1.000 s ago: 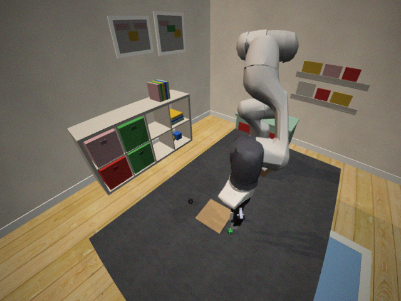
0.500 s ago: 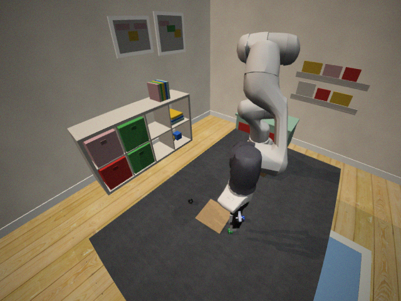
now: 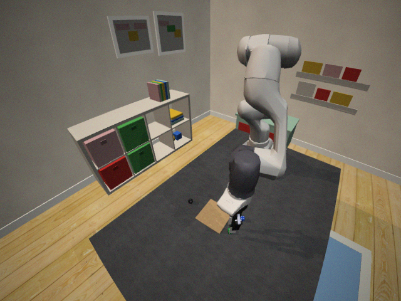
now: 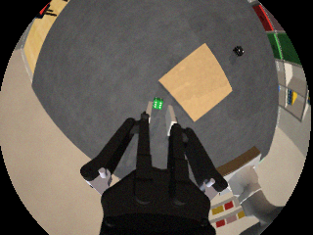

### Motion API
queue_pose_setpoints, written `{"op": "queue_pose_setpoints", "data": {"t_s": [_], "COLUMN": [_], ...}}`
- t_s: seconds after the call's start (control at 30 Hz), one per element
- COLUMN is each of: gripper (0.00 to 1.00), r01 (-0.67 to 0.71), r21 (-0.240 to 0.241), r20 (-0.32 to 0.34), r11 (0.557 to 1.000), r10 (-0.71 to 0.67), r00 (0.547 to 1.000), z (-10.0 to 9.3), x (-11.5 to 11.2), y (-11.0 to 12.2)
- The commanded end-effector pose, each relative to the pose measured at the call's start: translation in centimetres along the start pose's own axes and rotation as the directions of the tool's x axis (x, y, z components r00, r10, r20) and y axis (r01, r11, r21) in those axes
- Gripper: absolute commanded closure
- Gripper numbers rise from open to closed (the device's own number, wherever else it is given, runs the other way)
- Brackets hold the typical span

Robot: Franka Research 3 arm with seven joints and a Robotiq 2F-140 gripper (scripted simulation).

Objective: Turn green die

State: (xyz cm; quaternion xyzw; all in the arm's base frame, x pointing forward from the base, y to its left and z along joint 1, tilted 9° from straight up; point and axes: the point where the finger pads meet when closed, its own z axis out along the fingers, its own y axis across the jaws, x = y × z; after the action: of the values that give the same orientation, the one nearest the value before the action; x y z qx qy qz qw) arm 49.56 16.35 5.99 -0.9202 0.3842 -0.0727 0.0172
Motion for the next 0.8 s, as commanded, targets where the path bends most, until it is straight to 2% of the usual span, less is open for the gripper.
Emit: {"op": "queue_pose_setpoints", "data": {"t_s": [0.0,0.77], "gripper": [0.79,0.79], "r01": [0.009,0.009], "r21": [0.009,0.009], "r20": [-0.002,-0.002], "r11": [1.000,1.000], "r10": [-0.009,-0.009], "r00": [1.000,1.000], "z": [0.06,0.29], "x": [0.10,0.10], "y": [-0.33,-0.34]}}
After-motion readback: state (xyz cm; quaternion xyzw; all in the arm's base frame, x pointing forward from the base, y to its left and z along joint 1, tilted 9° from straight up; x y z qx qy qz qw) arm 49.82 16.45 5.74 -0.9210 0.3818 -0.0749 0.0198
